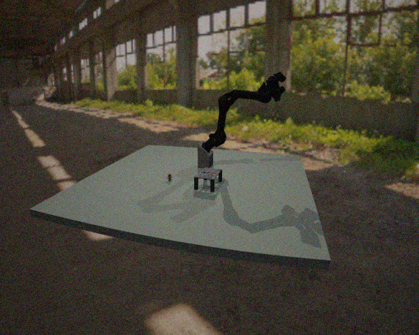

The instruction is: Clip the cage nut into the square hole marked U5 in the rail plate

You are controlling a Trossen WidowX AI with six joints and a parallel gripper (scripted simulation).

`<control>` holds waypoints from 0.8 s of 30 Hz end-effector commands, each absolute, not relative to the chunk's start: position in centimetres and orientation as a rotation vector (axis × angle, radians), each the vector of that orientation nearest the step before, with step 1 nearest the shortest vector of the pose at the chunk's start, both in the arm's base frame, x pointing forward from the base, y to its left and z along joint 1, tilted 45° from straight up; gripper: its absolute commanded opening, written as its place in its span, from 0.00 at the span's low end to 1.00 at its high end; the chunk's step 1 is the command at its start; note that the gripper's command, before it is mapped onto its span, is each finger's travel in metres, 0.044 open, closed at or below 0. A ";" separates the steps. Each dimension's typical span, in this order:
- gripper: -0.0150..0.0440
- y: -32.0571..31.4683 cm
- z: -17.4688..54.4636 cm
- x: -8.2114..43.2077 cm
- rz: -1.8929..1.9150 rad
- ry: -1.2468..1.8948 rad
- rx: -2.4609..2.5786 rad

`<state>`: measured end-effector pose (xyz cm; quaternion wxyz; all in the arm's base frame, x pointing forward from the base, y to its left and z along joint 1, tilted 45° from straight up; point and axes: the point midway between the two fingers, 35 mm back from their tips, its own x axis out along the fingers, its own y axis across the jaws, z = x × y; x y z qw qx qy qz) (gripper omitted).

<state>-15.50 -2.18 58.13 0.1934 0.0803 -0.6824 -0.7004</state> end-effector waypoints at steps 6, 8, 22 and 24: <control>1.00 -0.2 58.3 -15.9 -2.040 -1.922 0.115; 1.00 1.2 58.3 -16.1 -2.082 -1.925 0.053; 1.00 13.9 57.3 -15.1 -2.423 -1.929 -0.400; 1.00 15.8 57.0 -14.5 -2.474 -1.927 -0.464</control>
